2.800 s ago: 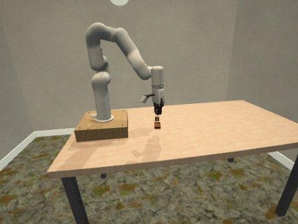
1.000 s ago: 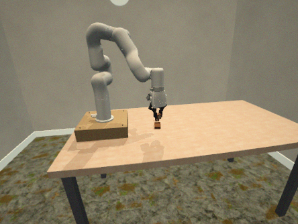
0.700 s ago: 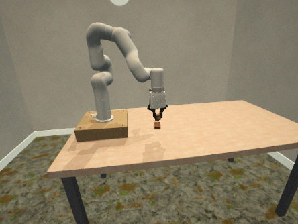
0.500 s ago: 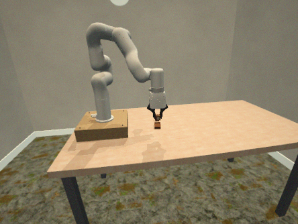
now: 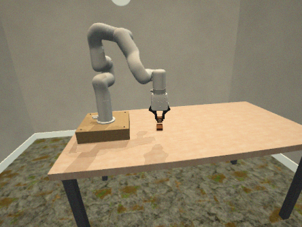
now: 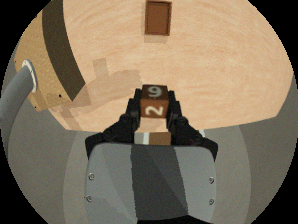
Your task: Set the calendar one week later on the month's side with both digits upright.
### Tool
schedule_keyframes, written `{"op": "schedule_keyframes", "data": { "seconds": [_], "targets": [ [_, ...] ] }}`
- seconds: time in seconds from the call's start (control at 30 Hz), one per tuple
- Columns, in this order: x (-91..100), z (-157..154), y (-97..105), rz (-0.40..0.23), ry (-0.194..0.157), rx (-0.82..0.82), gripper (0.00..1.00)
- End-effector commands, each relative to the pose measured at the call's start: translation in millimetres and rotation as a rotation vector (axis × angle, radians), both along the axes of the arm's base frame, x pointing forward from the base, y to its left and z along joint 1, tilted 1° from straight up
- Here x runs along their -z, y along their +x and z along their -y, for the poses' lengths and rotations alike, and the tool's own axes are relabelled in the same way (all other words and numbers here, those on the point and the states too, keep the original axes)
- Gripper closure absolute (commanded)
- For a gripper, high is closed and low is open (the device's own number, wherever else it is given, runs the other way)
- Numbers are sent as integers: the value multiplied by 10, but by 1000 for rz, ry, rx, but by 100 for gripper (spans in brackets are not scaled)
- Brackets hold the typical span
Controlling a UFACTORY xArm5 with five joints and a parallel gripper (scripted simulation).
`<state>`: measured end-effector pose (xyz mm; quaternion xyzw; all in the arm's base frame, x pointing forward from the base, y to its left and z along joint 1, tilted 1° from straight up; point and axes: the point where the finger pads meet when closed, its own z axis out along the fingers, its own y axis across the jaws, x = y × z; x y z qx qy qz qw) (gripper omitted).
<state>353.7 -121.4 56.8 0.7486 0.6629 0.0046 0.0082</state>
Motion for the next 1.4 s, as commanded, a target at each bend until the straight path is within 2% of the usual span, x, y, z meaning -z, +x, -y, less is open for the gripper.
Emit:
{"op": "schedule_keyframes", "data": {
  "seconds": [0.0,0.23,0.47,0.97,1.37],
  "targets": [
    [-10,4,11,3,-1,1,71],
    [1,4,12,3,-1,1,71],
    [91,2,12,3,-1,2,71],
    [754,-2,30,3,-1,2,71],
    [943,-3,35,3,-1,2,71]
  ]
}}
